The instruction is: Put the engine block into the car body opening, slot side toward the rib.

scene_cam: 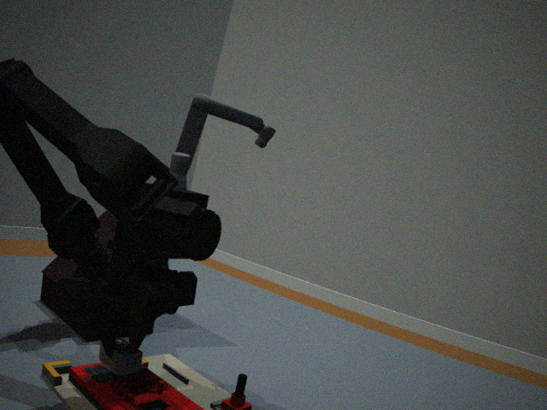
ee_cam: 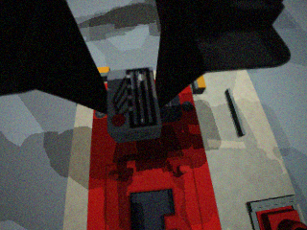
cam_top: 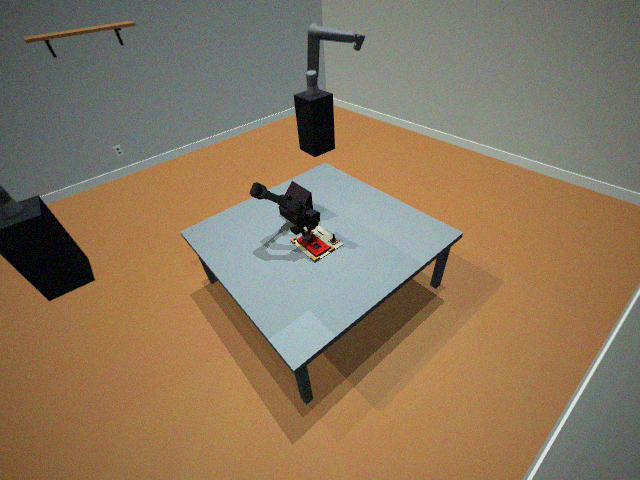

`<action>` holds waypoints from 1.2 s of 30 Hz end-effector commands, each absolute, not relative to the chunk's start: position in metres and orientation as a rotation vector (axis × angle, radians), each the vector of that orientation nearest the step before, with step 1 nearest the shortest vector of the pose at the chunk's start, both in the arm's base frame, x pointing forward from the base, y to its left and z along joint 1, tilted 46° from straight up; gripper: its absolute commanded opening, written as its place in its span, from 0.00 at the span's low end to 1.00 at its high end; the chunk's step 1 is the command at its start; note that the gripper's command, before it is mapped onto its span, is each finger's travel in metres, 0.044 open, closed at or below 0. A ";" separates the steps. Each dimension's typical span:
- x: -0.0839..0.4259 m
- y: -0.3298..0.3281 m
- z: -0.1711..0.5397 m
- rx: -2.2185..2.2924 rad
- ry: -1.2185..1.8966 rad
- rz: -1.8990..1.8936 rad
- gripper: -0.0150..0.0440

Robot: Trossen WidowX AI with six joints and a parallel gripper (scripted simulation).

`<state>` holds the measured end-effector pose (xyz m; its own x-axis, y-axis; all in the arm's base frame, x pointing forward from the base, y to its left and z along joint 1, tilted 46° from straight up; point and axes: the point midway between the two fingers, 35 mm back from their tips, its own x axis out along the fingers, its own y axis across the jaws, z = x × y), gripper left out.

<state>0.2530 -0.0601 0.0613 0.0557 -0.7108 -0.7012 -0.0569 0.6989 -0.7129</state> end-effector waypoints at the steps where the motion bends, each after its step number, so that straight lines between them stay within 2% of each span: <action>1: 0.256 -0.051 0.070 -0.664 1.445 -0.556 0.25; 36: 0.251 0.011 0.131 -0.668 1.446 -0.564 0.25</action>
